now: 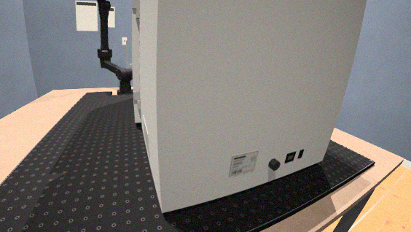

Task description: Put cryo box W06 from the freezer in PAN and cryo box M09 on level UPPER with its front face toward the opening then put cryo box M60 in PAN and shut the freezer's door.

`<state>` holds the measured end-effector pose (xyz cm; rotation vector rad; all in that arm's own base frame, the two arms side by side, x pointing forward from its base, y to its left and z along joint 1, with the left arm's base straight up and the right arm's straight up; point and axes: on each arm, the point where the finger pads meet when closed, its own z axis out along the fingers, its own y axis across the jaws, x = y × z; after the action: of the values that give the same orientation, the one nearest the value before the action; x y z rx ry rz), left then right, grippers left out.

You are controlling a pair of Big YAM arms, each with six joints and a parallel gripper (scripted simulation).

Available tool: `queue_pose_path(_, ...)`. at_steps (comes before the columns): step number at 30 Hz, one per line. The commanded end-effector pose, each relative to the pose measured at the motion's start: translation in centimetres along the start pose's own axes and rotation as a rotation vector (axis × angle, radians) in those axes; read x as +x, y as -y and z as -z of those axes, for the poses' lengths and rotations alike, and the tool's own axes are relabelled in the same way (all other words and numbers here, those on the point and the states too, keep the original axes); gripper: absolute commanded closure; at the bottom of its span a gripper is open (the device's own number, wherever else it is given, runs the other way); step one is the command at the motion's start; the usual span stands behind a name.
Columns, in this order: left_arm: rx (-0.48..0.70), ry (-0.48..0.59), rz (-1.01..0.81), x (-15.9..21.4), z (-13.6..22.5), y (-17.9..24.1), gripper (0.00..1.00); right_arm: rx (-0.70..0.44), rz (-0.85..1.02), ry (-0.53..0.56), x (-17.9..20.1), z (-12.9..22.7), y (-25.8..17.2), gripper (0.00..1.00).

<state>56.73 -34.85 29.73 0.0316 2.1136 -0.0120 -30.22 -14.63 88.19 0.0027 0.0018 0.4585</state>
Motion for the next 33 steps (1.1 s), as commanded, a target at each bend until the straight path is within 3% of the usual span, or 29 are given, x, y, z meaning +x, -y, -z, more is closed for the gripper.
queue_pose_path(1,0.019,0.059,0.017,-2.4,0.8,-1.4,0.23,-0.003,0.011,-0.031,1.4,-0.3,0.0,1.00)
queue_pose_path(33,0.029,0.062,0.003,1.5,-1.1,-9.6,0.23,-0.003,0.011,-0.031,1.4,-0.3,0.0,1.00)
